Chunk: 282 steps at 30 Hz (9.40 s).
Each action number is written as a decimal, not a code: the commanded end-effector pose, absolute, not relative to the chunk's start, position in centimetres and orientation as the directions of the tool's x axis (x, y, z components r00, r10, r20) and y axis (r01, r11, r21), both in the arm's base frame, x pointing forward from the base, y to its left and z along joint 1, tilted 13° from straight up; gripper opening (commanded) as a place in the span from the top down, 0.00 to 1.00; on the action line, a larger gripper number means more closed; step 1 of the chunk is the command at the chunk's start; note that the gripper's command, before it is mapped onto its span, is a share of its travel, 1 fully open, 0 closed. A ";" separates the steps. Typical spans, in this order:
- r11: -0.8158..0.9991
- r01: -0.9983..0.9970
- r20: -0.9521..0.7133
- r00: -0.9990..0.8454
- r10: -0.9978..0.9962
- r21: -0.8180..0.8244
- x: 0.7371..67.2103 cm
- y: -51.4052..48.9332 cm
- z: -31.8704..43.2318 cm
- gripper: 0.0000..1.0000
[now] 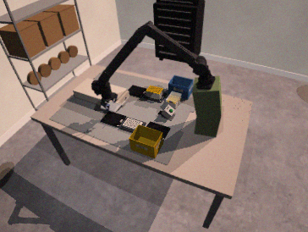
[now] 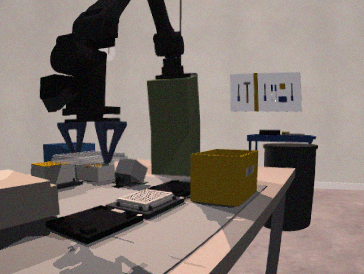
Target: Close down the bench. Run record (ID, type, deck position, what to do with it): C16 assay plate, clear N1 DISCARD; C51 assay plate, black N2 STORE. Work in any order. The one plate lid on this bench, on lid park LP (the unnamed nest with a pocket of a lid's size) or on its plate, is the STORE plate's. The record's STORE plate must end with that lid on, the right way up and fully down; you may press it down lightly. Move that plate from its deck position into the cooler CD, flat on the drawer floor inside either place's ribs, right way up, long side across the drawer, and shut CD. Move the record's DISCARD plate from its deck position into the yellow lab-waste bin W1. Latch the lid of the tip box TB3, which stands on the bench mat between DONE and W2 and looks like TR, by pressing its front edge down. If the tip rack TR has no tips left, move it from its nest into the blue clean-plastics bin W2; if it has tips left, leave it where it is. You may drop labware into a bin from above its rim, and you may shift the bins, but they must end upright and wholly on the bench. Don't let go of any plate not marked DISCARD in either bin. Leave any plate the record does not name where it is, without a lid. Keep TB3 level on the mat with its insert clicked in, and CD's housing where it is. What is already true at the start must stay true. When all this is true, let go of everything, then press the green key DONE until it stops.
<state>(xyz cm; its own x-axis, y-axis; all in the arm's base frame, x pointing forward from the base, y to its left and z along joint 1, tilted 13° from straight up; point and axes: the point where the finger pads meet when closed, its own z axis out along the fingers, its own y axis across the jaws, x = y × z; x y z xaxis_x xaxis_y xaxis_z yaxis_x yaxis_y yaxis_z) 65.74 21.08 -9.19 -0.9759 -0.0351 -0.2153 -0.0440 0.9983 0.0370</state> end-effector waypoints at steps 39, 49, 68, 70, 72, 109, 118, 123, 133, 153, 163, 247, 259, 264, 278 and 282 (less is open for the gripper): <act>0.997 -0.054 -0.265 -0.963 -0.038 0.053 66.7 22.6 -5.0 1.00; 0.997 -0.054 -0.265 -0.963 -0.038 0.053 66.7 22.6 -5.0 1.00; 0.997 -0.037 -0.277 -0.961 -0.019 0.060 64.1 23.4 -5.2 1.00; 0.997 -0.037 -0.277 -0.961 -0.019 0.061 63.6 23.5 -5.4 1.00; 0.997 -0.037 -0.277 -0.961 -0.019 0.061 63.1 23.7 -5.5 1.00; 0.997 -0.037 -0.271 -0.962 -0.019 0.064 55.4 26.5 -7.6 1.00; 0.997 -0.038 -0.269 -0.963 -0.019 0.065 53.1 27.3 -8.2 1.00; 0.997 -0.038 -0.266 -0.964 -0.019 0.065 51.8 27.7 -8.6 1.00; 0.997 -0.038 -0.267 -0.964 -0.019 0.066 49.8 28.4 -9.0 1.00; 0.997 -0.037 -0.255 -0.967 -0.020 0.063 45.1 29.9 -10.7 1.00; 0.997 -0.038 -0.259 -0.966 -0.019 0.068 43.2 30.7 -10.8 1.00; 0.998 -0.036 -0.237 -0.971 -0.021 0.060 30.8 34.7 -14.3 0.00; 0.998 -0.036 -0.237 -0.971 -0.021 0.060 30.8 34.7 -14.3 0.00; 0.998 -0.036 -0.237 -0.971 -0.021 0.060 30.8 34.7 -14.3 0.00; 0.997 -0.045 -0.250 -0.968 -0.027 0.069 32.4 31.3 -13.5 0.00; 0.997 -0.045 -0.250 -0.968 -0.027 0.067 32.8 30.2 -13.5 0.00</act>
<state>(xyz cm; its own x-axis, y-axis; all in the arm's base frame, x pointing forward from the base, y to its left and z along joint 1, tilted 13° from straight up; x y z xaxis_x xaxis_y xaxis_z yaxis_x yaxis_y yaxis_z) 31.62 30.39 -14.71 -0.9748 -0.0214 -0.2220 -0.0320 0.9985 0.0443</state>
